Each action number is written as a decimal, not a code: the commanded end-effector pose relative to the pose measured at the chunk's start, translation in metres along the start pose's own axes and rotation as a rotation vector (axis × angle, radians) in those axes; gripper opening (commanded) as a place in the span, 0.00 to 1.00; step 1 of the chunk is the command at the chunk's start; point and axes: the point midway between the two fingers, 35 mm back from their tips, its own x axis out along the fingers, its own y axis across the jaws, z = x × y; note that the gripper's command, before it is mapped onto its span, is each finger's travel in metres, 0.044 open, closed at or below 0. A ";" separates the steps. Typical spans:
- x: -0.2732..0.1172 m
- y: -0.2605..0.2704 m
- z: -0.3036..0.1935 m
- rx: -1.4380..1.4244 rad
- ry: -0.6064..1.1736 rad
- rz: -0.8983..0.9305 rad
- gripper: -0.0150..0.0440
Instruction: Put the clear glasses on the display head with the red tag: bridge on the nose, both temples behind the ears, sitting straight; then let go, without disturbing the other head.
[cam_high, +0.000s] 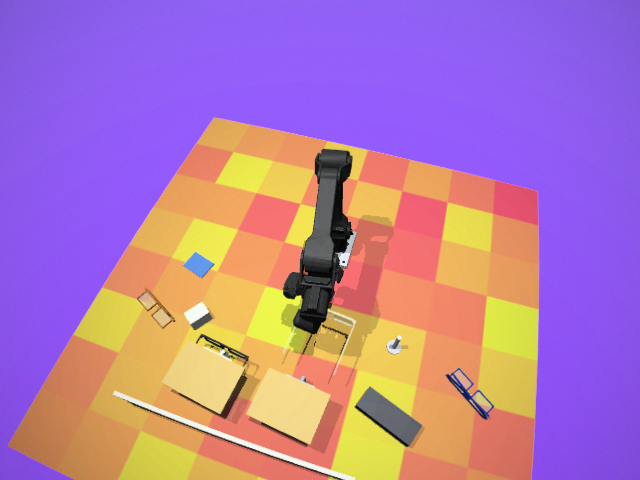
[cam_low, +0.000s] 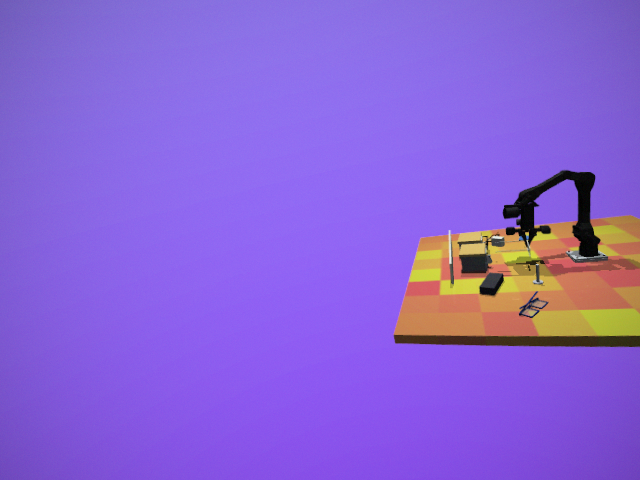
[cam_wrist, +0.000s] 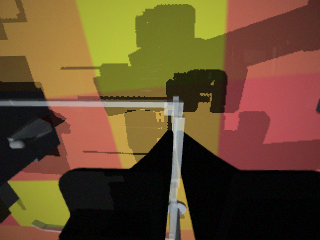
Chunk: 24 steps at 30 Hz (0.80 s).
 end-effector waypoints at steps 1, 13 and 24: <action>0.005 0.000 0.000 0.004 -0.004 -0.003 0.25; 0.020 -0.001 0.002 0.005 0.009 -0.003 0.25; 0.025 0.003 0.002 0.005 0.009 0.001 0.25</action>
